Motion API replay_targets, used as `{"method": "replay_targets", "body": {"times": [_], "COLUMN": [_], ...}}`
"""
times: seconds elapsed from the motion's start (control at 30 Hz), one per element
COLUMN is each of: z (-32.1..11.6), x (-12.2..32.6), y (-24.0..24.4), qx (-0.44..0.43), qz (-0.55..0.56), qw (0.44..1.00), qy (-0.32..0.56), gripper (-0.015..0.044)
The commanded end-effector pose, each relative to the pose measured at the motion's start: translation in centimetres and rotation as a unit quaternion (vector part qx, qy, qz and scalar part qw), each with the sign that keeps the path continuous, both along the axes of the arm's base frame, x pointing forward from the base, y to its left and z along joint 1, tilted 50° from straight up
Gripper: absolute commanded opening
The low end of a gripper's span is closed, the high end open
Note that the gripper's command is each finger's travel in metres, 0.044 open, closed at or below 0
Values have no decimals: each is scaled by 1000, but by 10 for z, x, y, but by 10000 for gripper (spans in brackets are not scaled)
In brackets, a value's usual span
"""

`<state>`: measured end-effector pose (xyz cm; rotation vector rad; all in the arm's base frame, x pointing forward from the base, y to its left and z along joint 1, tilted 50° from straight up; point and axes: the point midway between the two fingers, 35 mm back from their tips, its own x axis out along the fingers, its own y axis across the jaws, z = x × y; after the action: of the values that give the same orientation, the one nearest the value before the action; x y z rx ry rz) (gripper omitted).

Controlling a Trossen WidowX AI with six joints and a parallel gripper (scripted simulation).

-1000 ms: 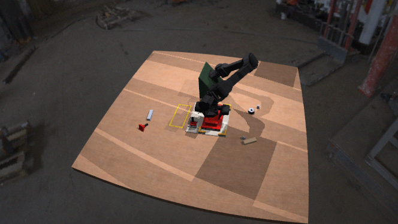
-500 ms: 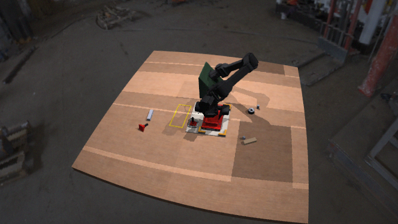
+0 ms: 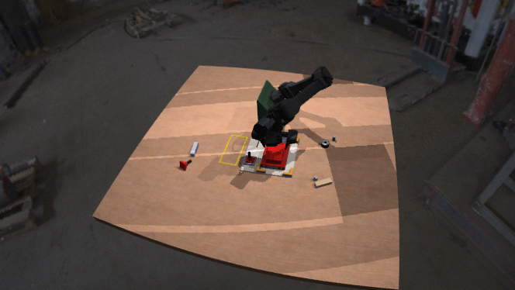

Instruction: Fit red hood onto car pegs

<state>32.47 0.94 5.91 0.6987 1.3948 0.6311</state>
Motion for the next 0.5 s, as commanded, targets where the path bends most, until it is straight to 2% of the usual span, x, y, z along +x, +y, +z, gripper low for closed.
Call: {"method": "replay_targets", "body": {"times": [0.0, 0.47], "z": [24, 26], "x": [-3, -3], "y": [-28, -30], "qx": [-3, -3], "qz": [-4, -4], "qw": [1000, 1000], "qy": [-8, -8], "gripper": [440, 440]}}
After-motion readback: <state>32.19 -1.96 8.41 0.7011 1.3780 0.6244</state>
